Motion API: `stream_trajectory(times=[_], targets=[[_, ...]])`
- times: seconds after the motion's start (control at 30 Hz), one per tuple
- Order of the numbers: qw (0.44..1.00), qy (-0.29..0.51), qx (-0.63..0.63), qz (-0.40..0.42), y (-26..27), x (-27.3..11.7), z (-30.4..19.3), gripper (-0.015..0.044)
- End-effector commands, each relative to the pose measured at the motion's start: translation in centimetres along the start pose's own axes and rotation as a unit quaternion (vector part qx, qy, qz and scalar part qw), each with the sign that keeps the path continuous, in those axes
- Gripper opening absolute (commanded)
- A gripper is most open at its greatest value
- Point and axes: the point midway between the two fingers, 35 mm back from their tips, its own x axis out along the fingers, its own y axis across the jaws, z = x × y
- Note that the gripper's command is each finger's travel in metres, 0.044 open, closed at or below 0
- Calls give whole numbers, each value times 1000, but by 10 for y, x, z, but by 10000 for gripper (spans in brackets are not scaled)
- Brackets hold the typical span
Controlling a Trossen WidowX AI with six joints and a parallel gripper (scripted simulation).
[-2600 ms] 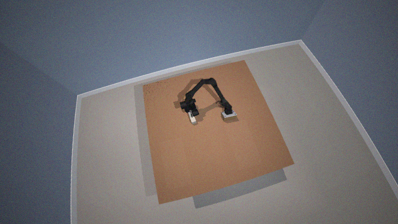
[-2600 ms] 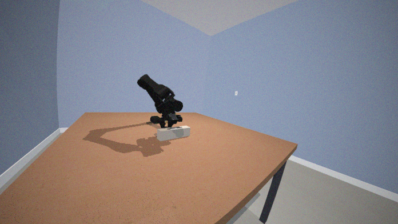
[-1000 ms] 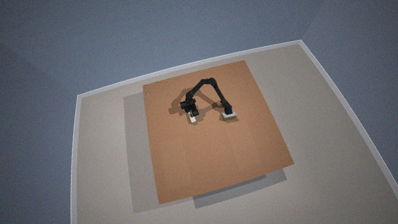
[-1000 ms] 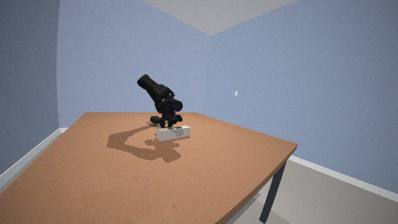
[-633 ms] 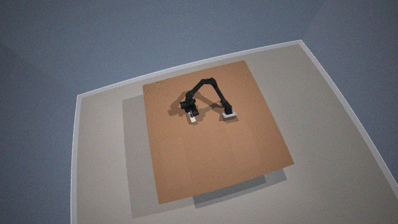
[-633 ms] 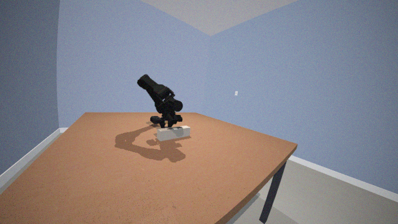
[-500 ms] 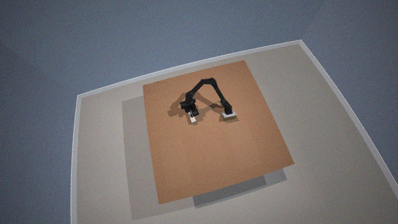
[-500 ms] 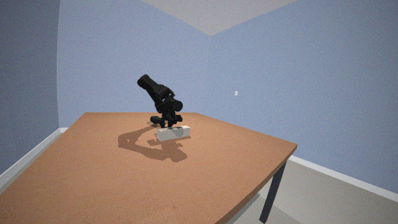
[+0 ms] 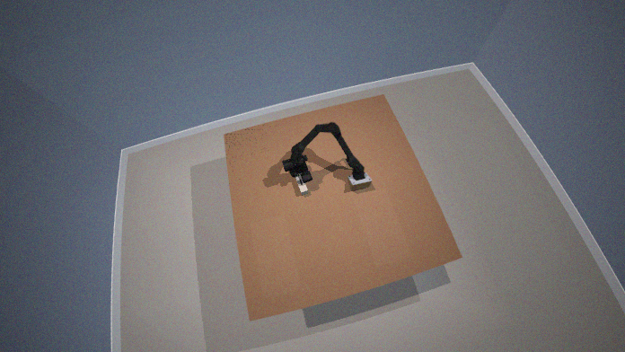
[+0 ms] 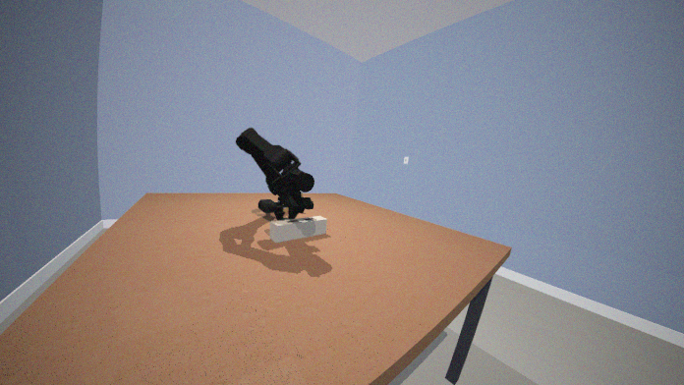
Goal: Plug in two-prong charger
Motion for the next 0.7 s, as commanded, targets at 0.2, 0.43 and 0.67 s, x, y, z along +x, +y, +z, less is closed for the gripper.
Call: stream_trajectory(times=[0.2, 0.43, 0.67], targets=[[1000, -9, 7, -1, -1, -1, 7, 0], [1000, -9, 7, -1, -1, -2, 7, 0], [1000, 3, -2, 0, 0, 0, 0, 0]])
